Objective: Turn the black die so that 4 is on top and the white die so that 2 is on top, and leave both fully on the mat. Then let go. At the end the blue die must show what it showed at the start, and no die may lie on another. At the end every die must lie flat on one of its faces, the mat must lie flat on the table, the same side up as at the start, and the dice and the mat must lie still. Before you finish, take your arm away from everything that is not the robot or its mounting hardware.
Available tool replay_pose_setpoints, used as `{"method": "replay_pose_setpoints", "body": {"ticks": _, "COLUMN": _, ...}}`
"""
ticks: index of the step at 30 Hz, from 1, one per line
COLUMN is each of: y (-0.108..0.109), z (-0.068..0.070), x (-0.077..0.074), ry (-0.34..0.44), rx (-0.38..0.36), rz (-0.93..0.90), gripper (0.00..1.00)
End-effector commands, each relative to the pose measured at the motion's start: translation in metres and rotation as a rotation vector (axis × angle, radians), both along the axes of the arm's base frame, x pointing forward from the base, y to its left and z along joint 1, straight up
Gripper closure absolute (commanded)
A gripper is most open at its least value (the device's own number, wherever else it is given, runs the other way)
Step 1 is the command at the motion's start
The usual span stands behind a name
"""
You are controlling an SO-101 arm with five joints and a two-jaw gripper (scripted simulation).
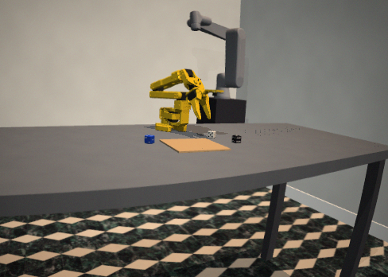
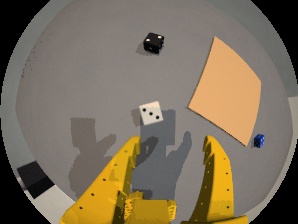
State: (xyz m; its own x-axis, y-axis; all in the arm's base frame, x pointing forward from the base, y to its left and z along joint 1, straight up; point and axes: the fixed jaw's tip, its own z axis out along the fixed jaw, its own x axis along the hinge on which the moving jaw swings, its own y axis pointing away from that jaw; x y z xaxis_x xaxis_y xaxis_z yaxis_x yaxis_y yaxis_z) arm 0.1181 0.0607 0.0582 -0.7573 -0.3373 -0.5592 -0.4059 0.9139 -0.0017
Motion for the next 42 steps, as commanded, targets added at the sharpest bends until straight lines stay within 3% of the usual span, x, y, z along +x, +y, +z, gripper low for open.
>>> {"method": "replay_pose_setpoints", "body": {"ticks": 1, "y": 0.002, "z": 0.016, "x": 0.0, "ry": -0.005, "rx": 0.018, "rz": -0.01, "gripper": 0.72}}
{"method": "replay_pose_setpoints", "body": {"ticks": 8, "y": 0.007, "z": 0.05, "x": 0.009, "ry": 0.031, "rx": 0.054, "rz": -0.071, "gripper": 0.72}}
{"method": "replay_pose_setpoints", "body": {"ticks": 15, "y": 0.019, "z": 0.085, "x": 0.03, "ry": 0.076, "rx": 0.097, "rz": -0.151, "gripper": 0.72}}
{"method": "replay_pose_setpoints", "body": {"ticks": 17, "y": 0.019, "z": 0.085, "x": 0.03, "ry": 0.076, "rx": 0.097, "rz": -0.151, "gripper": 0.72}}
{"method": "replay_pose_setpoints", "body": {"ticks": 23, "y": 0.033, "z": 0.106, "x": 0.055, "ry": 0.114, "rx": 0.133, "rz": -0.22, "gripper": 0.72}}
{"method": "replay_pose_setpoints", "body": {"ticks": 32, "y": 0.052, "z": 0.115, "x": 0.086, "ry": 0.158, "rx": 0.173, "rz": -0.303, "gripper": 0.72}}
{"method": "replay_pose_setpoints", "body": {"ticks": 42, "y": 0.06, "z": 0.114, "x": 0.1, "ry": 0.176, "rx": 0.189, "rz": -0.338, "gripper": 0.72}}
